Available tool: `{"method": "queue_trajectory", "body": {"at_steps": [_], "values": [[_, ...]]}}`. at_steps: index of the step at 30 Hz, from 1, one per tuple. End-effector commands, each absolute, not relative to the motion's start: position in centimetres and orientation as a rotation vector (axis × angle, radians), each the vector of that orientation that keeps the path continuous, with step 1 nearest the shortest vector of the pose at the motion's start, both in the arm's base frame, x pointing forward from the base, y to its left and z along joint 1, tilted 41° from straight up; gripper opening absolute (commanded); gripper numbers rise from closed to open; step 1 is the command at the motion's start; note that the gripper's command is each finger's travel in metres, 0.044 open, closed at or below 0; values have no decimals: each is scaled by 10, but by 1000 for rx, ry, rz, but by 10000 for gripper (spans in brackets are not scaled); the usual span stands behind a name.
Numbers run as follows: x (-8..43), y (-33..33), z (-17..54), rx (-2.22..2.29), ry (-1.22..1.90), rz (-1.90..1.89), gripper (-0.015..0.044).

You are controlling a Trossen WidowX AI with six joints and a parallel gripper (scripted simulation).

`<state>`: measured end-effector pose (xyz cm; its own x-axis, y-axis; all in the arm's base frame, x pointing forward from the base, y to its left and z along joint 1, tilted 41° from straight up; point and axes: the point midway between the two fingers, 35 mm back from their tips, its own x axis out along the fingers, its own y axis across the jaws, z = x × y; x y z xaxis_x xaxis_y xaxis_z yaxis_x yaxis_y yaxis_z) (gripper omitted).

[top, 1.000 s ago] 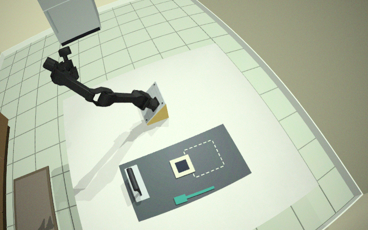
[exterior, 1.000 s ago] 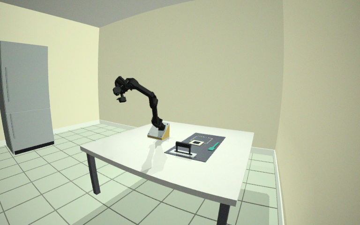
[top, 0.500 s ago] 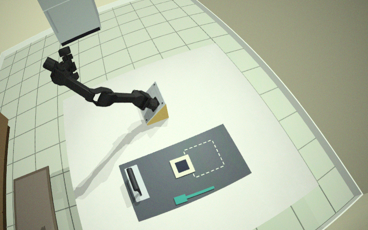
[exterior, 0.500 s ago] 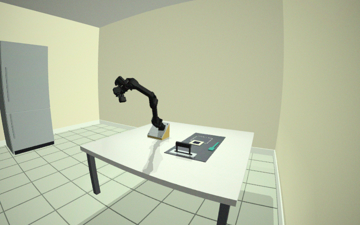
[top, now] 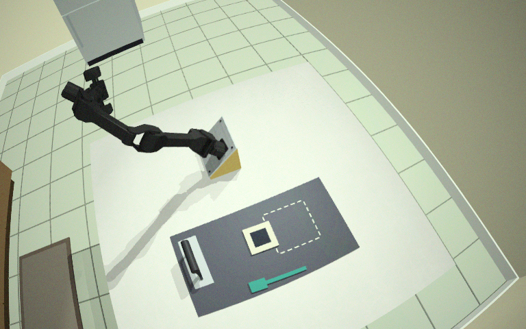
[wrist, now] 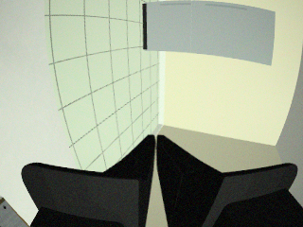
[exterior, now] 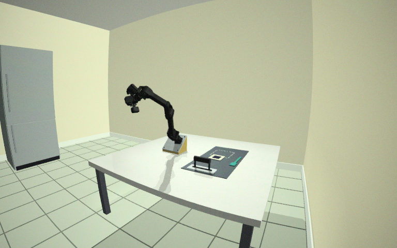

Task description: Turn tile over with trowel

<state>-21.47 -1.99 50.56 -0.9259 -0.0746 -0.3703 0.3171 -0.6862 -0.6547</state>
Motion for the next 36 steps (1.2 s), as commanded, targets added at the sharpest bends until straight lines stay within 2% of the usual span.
{"method": "queue_trajectory", "body": {"at_steps": [1,8,12,33,36], "values": [[-215,-20,506,468,1121,-2660,0],[-215,-20,506,468,1121,-2660,0],[-215,-20,506,468,1121,-2660,100],[-215,-20,506,468,1121,-2660,100],[-215,-20,506,468,1121,-2660,21]]}}
